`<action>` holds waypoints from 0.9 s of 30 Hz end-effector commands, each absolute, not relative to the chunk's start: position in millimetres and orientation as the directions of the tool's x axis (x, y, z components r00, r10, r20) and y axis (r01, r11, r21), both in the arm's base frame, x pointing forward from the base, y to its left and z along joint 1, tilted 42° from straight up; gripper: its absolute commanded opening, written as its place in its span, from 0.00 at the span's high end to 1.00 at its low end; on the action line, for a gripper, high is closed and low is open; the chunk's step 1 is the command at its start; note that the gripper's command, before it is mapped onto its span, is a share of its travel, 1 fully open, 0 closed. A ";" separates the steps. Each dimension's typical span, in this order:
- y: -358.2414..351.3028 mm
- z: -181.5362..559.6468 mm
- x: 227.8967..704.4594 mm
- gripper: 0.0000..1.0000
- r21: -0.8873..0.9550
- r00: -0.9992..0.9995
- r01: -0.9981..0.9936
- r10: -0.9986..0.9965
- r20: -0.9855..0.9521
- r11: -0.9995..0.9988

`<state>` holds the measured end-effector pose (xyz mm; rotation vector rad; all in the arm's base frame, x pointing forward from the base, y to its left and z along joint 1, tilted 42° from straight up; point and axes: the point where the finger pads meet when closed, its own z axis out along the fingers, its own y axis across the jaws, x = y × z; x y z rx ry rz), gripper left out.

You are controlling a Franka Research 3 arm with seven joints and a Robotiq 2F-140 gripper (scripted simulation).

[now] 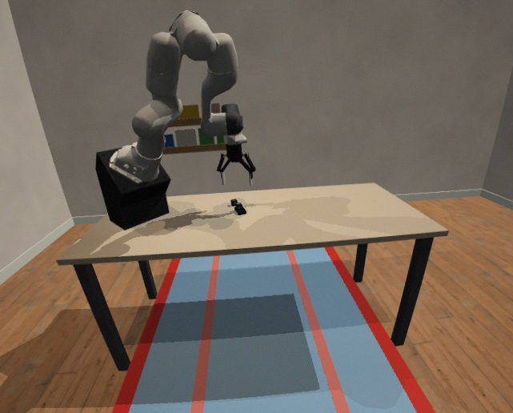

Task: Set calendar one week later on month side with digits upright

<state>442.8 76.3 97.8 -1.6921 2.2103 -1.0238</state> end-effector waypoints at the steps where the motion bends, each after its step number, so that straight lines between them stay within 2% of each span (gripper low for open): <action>1: 76.5 97.6 443.3 0.00 -0.544 -0.206 -0.838 -0.910 0.361 -0.026; 27: 84.3 92.2 442.7 0.00 -0.359 0.142 -0.853 -0.831 0.538 -0.379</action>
